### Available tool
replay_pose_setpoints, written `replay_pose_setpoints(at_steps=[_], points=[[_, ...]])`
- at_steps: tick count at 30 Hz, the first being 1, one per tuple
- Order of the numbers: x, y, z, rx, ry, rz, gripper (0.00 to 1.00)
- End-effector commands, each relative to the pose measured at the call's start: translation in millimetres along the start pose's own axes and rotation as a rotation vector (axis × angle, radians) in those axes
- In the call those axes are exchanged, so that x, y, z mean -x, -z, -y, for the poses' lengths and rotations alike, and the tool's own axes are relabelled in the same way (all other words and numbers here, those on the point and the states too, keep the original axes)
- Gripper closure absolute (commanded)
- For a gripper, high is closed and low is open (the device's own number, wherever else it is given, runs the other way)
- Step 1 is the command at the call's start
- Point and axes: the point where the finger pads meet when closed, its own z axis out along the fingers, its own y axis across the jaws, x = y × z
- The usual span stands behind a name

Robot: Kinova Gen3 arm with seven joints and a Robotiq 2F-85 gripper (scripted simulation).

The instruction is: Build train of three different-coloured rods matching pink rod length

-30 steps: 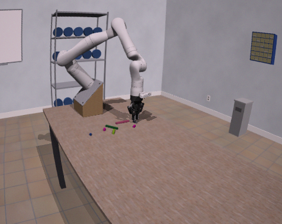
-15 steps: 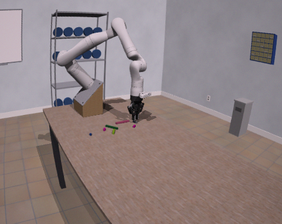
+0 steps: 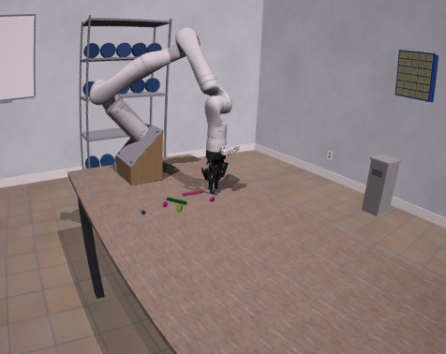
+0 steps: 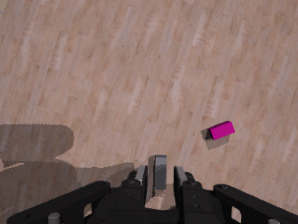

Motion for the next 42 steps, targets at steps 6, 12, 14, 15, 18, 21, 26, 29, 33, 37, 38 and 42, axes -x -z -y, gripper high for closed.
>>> replay_pose_setpoints(at_steps=[6,12,14,15,18,21,26,29,33,37,38,42], points=[[-2,-4,2,-0.007,-0.009,-0.003,0.76],[-2,-8,2,-0.007,-0.009,-0.003,0.76],[-2,-10,3,-0.007,-0.009,-0.003,0.76],[-2,-11,3,-0.007,-0.009,-0.003,0.76],[-2,-14,2,-0.007,-0.009,-0.003,0.76],[-2,-15,2,-0.007,-0.009,-0.003,0.76],[-2,-16,2,-0.007,-0.009,-0.003,0.76],[-2,-17,2,-0.007,-0.009,-0.003,0.76],[-2,-17,2,-0.007,-0.009,-0.003,0.76],[-2,-17,2,-0.007,-0.009,-0.003,0.76],[-2,-17,2,-0.007,-0.009,-0.003,0.76],[-2,-17,2,-0.007,-0.009,-0.003,0.76]])
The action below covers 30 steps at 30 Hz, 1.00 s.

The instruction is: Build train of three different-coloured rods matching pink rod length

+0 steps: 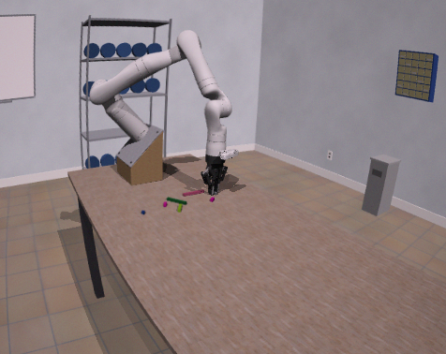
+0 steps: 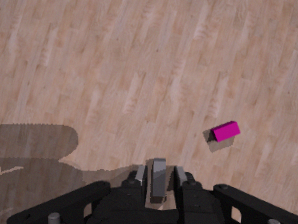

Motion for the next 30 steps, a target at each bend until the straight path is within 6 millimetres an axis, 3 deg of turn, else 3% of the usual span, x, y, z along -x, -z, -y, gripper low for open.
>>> replay_pose_setpoints(at_steps=[1,21,22,30], points=[[-2.8,-1.0,3.6,-0.008,-0.007,-0.007,0.76],[-2.8,-1.0,3.6,-0.008,-0.007,-0.007,0.76],[-2.8,-1.0,3.6,-0.008,-0.007,-0.007,0.95],[-2.8,-1.0,3.6,-0.008,-0.007,-0.007,0.95]])
